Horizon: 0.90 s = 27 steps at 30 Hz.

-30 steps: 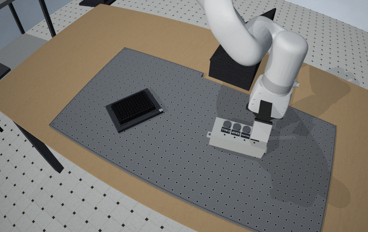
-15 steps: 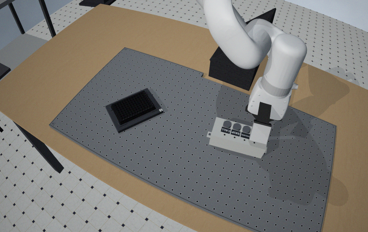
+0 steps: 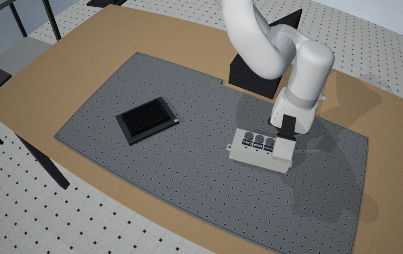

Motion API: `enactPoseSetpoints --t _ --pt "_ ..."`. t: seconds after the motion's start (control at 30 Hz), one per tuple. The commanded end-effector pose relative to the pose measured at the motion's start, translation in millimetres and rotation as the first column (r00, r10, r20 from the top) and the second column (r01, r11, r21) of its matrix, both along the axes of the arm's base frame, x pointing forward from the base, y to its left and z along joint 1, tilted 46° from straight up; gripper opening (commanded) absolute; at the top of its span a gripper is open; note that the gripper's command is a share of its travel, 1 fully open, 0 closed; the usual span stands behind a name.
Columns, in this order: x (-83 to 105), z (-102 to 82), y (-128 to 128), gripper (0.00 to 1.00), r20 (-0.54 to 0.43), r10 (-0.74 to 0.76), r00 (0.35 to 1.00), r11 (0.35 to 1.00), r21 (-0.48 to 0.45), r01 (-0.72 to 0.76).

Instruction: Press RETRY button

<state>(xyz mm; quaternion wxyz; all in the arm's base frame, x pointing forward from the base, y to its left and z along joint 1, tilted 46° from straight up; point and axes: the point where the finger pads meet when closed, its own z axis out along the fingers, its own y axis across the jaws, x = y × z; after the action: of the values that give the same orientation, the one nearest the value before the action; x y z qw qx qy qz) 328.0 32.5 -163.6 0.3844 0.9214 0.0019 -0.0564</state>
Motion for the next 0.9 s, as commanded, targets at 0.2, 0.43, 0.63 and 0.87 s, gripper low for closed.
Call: enactPoseSetpoints --t 0.2,0.43,0.63,0.87 --pt "0.6 -4.8 -4.2 0.0 0.003 0.001 1.0 1.0 0.002 -0.001" --pt "0.3 -7.2 -6.6 0.0 0.003 0.001 1.0 1.0 0.002 -0.001" --pt "0.1 -8.2 -7.6 0.0 0.003 0.001 1.0 1.0 0.002 -0.001" --pt "0.1 -8.2 -7.7 0.0 0.003 0.001 1.0 1.0 0.002 -0.001"
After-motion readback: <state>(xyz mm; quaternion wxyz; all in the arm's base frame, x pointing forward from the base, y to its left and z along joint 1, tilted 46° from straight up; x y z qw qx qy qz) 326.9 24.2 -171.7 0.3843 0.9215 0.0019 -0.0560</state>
